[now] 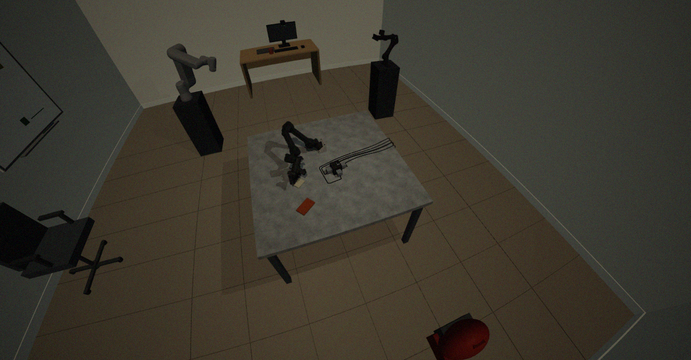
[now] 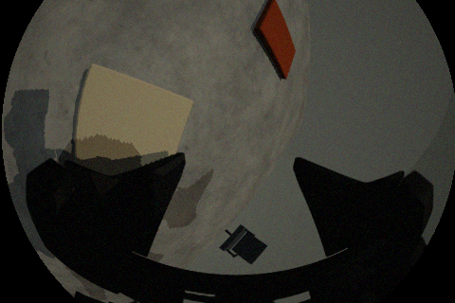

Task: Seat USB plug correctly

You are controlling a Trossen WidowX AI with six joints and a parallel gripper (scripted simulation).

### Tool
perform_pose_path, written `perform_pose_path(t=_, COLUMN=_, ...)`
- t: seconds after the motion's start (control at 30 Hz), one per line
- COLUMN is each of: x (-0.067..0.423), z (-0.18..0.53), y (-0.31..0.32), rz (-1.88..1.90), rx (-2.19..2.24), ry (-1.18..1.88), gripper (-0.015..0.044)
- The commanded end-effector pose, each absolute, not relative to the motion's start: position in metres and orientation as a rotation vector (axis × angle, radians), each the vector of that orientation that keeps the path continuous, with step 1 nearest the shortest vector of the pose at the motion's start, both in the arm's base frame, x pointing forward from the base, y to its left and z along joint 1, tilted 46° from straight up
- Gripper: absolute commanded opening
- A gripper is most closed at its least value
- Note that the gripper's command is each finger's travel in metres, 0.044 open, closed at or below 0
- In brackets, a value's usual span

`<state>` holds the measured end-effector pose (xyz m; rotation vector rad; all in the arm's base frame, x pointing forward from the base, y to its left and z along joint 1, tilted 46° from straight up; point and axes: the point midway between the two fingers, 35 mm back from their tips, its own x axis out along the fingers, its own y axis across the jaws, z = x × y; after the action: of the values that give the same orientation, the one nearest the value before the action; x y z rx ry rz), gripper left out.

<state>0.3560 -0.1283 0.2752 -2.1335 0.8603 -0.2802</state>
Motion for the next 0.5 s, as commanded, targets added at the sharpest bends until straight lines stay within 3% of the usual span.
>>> perform_pose_path(t=0.0, x=0.394, z=0.236, y=-0.074, rz=-0.003, rx=-2.046, ry=0.797, gripper=0.044)
perform_pose_path(t=0.23, x=0.412, z=0.164, y=0.031, rz=0.418, rx=-1.901, ry=0.847, gripper=0.044)
perform_pose_path(t=0.47, x=0.374, z=0.105, y=0.126, rz=0.722, rx=-1.816, ry=1.092, gripper=0.044)
